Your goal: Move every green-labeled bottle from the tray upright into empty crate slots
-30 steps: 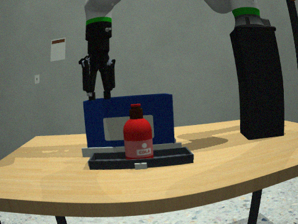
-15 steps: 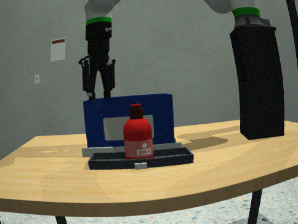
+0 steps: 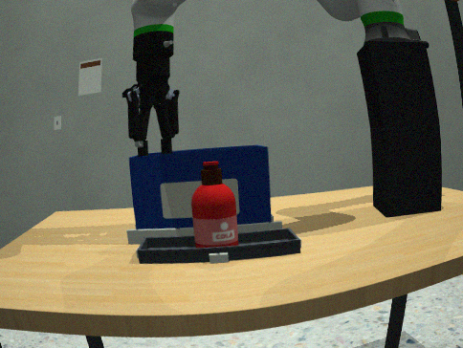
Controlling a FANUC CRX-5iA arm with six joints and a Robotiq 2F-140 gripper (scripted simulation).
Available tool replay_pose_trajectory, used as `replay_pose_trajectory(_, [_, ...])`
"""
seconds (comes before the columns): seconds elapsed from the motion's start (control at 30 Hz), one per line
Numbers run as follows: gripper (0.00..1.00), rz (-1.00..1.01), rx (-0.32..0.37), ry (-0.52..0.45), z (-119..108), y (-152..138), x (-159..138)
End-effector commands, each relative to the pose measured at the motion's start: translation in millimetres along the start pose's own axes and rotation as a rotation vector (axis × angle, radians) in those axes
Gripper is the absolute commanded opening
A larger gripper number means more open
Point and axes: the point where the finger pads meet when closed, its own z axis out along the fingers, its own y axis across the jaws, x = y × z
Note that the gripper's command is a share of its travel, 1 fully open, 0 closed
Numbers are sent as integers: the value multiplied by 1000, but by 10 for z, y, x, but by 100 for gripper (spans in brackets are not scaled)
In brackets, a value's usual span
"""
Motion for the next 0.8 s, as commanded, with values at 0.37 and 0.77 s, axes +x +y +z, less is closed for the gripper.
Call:
replay_pose_trajectory(0.37, [44,0,2,1,-263,-8,6])
replay_pose_trajectory(0.77, [44,0,2,1,-571,-8,6])
